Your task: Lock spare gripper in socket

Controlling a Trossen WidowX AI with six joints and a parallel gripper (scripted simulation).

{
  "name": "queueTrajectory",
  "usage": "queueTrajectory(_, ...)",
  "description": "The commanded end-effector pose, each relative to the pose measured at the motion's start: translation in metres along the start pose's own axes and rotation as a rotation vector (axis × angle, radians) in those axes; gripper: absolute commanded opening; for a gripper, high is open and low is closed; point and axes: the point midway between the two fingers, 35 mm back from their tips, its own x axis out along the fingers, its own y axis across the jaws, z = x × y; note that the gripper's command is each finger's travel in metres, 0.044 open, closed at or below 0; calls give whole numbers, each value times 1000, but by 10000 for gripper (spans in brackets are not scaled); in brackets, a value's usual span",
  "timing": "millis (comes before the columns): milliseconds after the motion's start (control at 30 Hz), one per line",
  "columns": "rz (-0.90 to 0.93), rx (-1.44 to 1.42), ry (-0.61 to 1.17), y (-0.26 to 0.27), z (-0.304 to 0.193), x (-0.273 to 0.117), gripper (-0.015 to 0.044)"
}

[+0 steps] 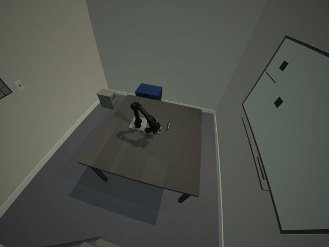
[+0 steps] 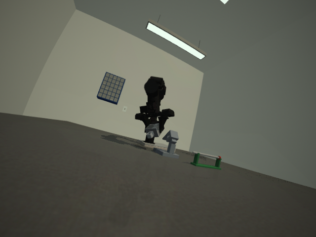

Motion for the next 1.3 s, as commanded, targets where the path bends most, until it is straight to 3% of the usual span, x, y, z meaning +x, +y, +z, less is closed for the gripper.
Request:
queueTrajectory(0,49,7,54,1,-10,-1,0)
queueTrajectory(1267,649,286,493,33,-72,-54,0)
